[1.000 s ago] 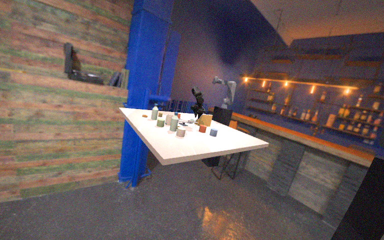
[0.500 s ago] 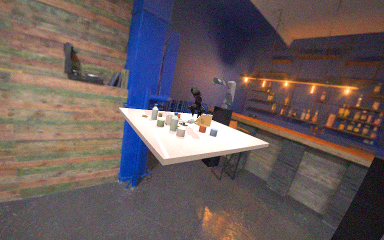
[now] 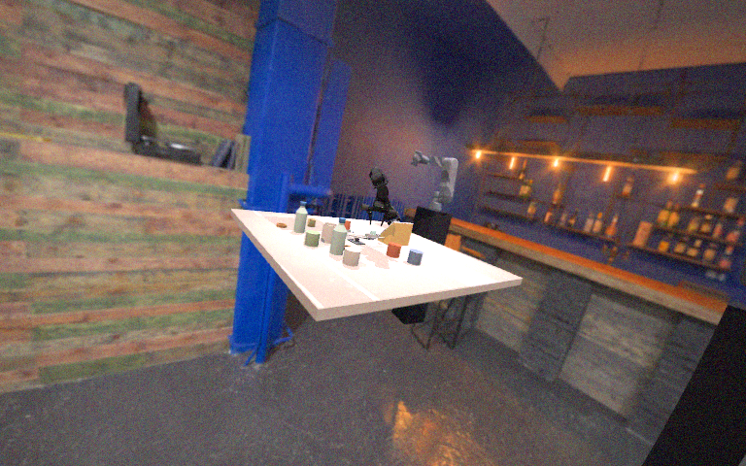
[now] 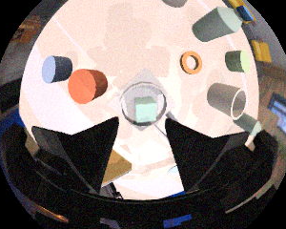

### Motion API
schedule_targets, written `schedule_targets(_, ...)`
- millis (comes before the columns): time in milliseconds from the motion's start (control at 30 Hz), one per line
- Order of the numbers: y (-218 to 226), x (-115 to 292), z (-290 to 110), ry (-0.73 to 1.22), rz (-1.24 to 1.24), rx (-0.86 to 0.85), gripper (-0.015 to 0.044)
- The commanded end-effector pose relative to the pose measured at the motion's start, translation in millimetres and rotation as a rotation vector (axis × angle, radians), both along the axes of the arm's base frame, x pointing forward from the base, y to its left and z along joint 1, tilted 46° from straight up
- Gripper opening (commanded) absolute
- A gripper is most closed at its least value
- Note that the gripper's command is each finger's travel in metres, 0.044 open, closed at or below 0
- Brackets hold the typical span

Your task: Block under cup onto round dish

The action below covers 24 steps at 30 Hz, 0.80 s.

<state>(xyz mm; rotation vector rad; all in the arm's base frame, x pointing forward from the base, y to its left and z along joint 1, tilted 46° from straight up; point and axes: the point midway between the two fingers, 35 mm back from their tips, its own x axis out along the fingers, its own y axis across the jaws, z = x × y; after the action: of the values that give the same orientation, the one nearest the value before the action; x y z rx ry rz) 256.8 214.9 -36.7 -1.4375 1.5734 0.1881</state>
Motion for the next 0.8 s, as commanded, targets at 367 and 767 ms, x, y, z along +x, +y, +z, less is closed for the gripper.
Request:
schedule_targets(367, -11.9, 5.3, -6.9, 0.05, 0.058, -0.019, 0.026)
schedule_targets(767, -23.4, 8.6, -19.1, 0.05, 0.058, -0.019, 0.026)
